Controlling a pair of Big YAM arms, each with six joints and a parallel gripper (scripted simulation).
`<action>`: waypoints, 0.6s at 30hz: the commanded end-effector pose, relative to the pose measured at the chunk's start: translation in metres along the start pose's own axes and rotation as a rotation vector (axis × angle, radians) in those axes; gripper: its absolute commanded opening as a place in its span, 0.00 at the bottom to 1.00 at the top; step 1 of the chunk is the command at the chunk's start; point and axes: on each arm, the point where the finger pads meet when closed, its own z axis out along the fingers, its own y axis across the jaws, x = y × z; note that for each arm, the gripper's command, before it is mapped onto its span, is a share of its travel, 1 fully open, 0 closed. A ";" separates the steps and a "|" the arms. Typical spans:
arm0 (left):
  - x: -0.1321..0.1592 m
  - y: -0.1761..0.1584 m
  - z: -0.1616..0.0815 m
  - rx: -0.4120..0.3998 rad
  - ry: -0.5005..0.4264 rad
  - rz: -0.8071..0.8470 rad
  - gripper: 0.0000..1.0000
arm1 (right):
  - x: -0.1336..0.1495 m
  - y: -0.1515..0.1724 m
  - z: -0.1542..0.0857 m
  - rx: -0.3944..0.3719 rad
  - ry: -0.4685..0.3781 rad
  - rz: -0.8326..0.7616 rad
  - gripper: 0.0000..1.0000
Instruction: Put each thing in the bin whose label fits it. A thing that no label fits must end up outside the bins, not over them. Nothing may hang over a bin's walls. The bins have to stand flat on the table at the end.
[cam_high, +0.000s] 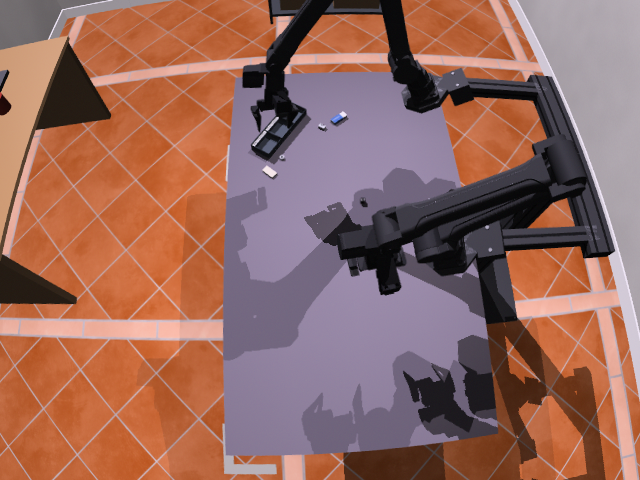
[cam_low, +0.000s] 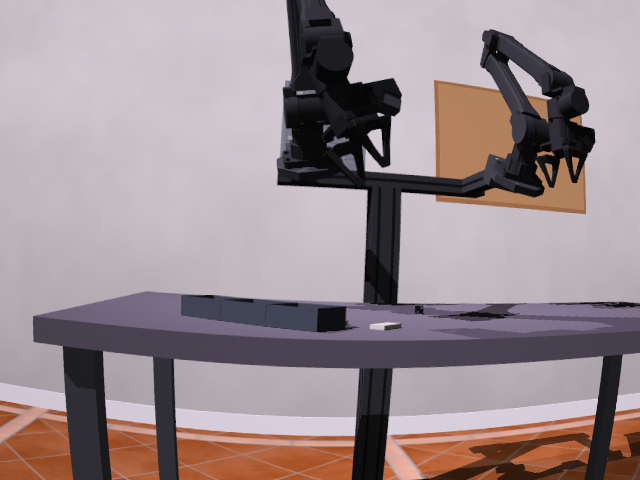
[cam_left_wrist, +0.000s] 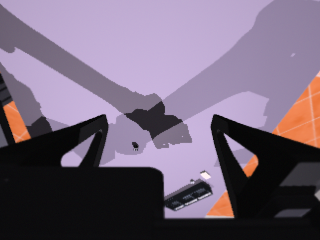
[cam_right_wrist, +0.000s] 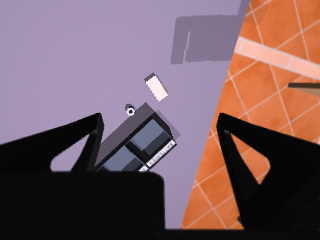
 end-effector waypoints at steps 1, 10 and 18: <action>-0.001 0.004 0.000 -0.011 -0.002 -0.018 1.00 | 0.011 0.013 0.021 -0.022 0.002 0.003 1.00; -0.001 0.004 0.000 -0.011 -0.002 -0.018 1.00 | 0.029 0.022 -0.005 0.010 0.080 0.291 1.00; -0.001 0.004 0.000 -0.011 -0.002 -0.018 1.00 | 0.041 0.043 -0.007 0.002 0.127 0.493 1.00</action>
